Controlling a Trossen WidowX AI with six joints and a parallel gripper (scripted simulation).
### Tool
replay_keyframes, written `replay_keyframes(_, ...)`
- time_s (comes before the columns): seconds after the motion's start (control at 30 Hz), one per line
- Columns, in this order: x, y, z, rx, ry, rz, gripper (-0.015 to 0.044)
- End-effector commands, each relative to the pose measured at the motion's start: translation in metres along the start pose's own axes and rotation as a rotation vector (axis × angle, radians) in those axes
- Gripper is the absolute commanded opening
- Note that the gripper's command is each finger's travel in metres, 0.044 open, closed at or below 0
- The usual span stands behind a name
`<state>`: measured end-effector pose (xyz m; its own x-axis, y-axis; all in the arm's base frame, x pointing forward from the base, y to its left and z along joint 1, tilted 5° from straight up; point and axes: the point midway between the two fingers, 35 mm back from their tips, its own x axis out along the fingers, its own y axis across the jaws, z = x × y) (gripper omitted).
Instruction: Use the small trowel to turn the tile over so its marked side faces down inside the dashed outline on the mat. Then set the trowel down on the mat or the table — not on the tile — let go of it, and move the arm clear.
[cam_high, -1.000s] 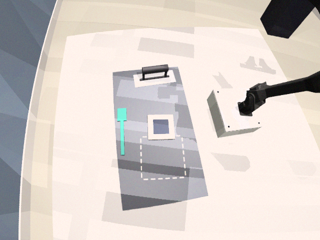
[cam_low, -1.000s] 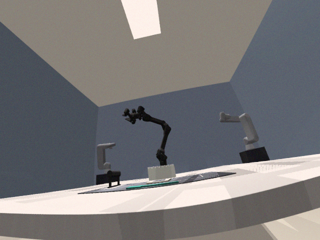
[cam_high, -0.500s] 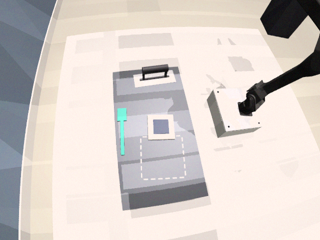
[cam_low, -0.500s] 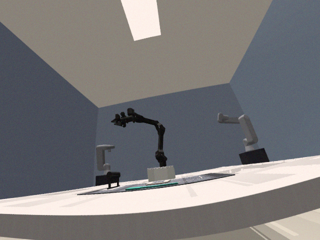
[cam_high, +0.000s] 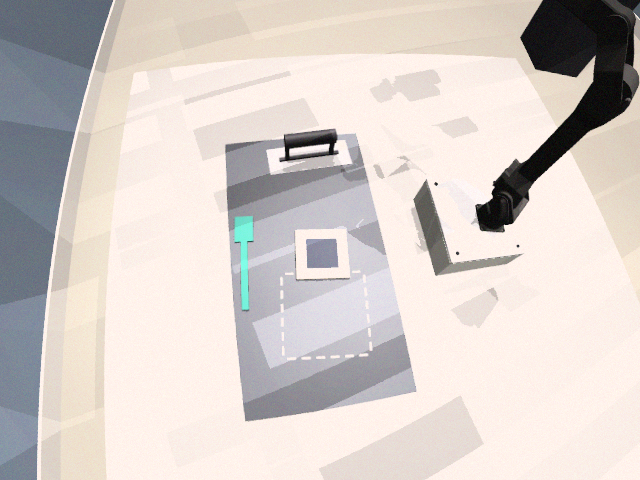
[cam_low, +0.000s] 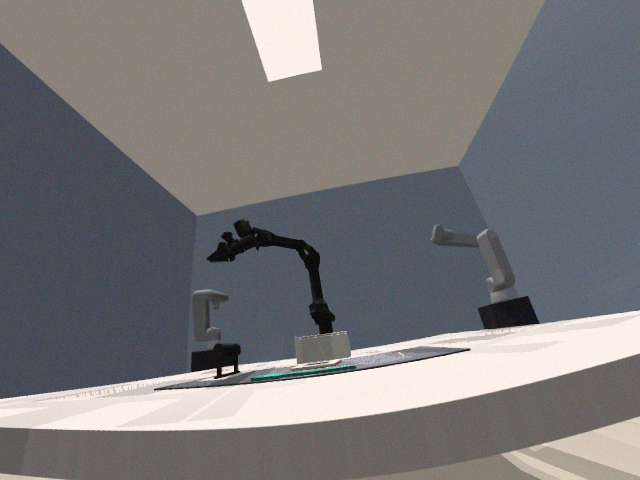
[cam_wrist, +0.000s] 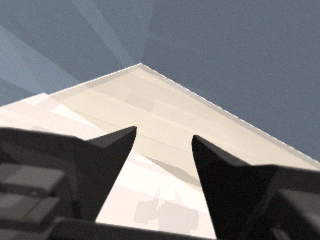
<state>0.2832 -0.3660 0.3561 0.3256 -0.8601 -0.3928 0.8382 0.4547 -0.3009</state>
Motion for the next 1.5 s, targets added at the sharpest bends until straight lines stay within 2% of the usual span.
replay_keyframes(0.0,0.015,0.03,-0.017,-0.077,0.071,0.072,0.027)
replay_keyframes(0.37,0.041,0.102,-0.067,-0.258,0.249,0.248,0.027)
replay_keyframes(0.7,0.048,0.166,-0.123,-0.479,0.426,0.439,0.027)
replay_keyframes(1.47,0.017,0.268,-0.255,-0.957,0.803,0.892,0.027)
